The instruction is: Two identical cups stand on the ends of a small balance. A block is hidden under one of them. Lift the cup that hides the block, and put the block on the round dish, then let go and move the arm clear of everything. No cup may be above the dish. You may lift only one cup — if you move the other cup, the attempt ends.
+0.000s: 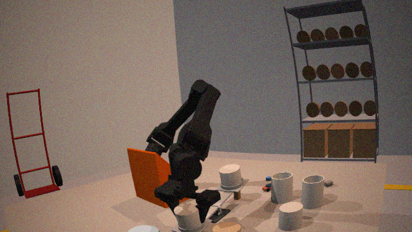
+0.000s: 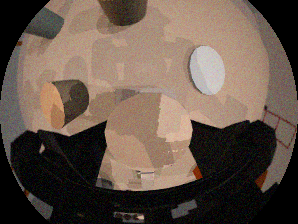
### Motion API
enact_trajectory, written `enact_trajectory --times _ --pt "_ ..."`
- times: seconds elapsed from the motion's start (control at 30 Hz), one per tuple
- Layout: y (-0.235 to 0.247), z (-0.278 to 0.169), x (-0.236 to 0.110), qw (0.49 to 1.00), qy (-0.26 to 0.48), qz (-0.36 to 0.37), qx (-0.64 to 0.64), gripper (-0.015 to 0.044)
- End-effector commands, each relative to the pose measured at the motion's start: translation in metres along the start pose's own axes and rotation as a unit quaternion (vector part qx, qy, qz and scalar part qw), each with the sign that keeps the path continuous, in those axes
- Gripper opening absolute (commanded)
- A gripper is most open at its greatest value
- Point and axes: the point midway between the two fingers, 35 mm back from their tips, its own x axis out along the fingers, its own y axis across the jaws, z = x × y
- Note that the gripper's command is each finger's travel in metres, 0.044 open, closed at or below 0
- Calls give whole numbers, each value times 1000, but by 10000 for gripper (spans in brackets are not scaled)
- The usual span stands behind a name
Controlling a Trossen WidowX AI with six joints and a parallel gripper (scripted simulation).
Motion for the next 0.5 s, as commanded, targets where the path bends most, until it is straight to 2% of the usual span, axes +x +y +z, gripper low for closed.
enact_trajectory --times 0.0,0.4,0.47 --pt "-2 0 3 1000 3 -2 5 393" --pt "-2 0 3 1000 3 -2 5 313" --pt "-2 0 3 1000 3 -2 5 261"
